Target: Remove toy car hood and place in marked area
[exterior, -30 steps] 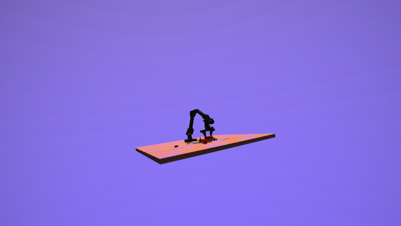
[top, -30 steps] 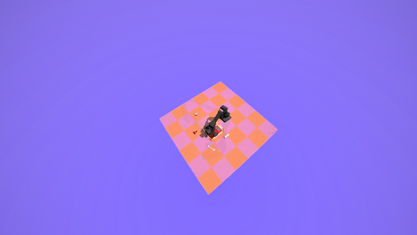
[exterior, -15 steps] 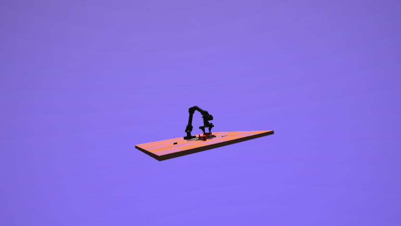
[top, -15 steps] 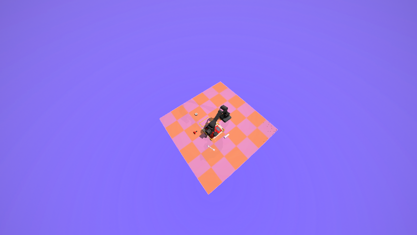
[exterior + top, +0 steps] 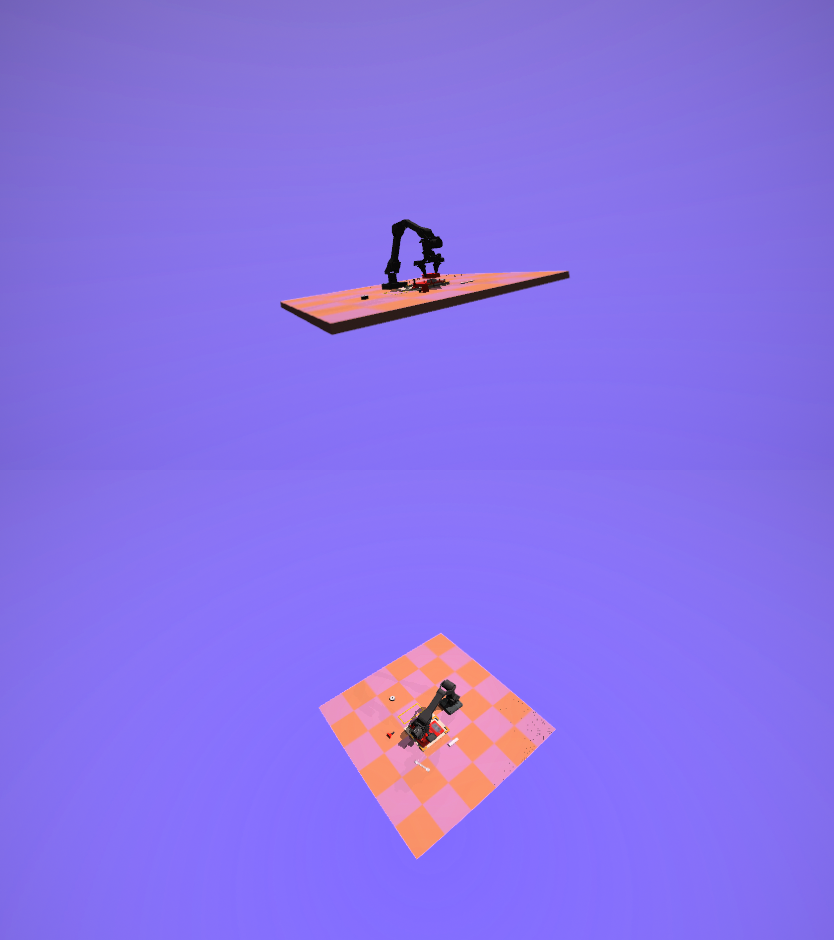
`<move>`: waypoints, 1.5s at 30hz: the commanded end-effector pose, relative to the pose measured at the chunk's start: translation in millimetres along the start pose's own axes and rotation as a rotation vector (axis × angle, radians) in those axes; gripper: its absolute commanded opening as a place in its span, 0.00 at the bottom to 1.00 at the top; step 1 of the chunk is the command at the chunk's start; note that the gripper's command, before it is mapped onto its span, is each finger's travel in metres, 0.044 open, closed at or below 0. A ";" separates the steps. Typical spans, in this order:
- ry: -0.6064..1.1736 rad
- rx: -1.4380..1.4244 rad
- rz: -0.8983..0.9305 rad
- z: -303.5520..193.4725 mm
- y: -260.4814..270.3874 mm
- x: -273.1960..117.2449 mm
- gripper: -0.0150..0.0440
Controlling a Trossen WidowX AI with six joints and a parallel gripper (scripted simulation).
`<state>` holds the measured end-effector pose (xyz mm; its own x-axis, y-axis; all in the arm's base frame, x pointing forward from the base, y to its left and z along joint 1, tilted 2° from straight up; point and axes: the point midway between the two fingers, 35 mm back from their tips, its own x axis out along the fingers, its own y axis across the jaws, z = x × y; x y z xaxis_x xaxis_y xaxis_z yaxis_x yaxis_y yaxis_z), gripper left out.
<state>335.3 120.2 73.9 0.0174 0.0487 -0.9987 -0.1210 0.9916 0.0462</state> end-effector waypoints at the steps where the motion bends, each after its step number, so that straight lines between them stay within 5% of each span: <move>1: -0.004 -0.003 0.001 0.9 0.2 -5.9 0.25; 17: -0.003 0.004 0.000 1.7 -3.3 -40.9 0.25; 45: -0.004 0.009 -0.015 -15.4 -152.9 -48.0 0.25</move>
<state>342.1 -16.8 114.2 0.0227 0.0372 -0.9991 -0.1046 0.9939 0.0346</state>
